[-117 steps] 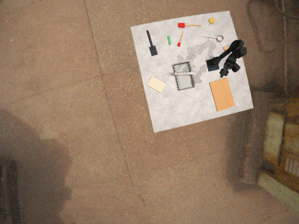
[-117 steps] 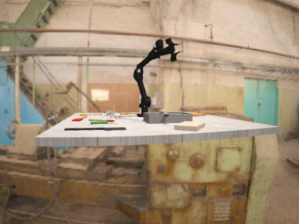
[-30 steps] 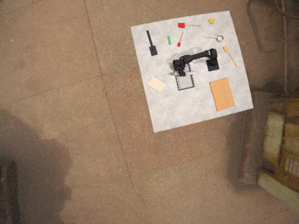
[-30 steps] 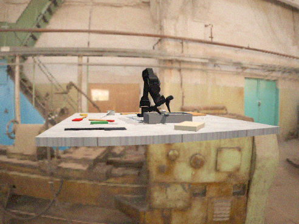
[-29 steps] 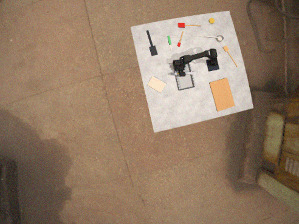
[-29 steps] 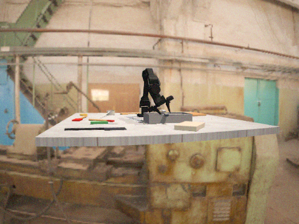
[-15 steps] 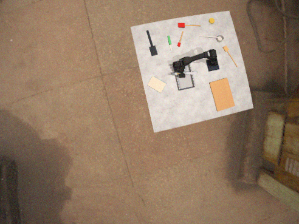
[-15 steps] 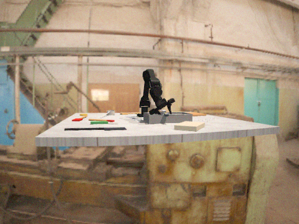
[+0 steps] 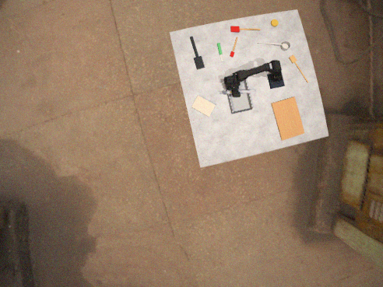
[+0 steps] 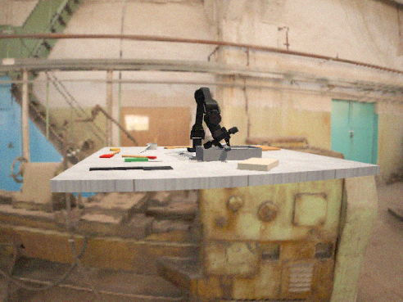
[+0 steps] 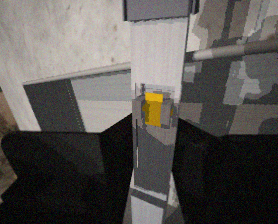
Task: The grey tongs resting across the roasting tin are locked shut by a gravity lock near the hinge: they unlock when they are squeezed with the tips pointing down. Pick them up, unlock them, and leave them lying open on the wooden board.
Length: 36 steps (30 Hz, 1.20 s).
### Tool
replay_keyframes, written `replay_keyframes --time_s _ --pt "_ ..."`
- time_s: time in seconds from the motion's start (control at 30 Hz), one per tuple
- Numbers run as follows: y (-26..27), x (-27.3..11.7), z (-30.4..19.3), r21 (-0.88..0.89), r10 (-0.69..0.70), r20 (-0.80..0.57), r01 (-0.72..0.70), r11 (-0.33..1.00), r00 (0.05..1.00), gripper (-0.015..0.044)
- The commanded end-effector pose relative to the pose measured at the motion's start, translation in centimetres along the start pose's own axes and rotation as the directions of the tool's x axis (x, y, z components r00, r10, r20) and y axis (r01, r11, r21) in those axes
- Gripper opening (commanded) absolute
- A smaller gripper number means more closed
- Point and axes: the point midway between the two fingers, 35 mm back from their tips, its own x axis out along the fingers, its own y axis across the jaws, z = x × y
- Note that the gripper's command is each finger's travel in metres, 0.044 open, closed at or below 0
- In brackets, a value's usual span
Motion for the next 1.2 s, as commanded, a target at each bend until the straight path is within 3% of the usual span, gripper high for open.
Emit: replay_keyframes --time_s 0.0,0.2,0.47,0.9,1.17 --pt "0.0 0.0 0.0 -0.001 0.001 0.000 -0.001 1.000 1.000 0.0010" --pt "0.4 -0.7 0.1 0.000 0.001 -0.001 -0.001 1.000 1.000 -0.0148" --pt "3.8 -6.6 0.1 0.008 0.000 -0.007 0.000 1.000 1.000 -0.0150" --pt "3.8 -6.6 0.1 0.009 -0.014 -0.009 0.014 1.000 1.000 -0.0150" --pt "3.8 -6.0 -0.3 0.015 -0.209 -0.029 0.210 0.978 0.977 -0.0150"
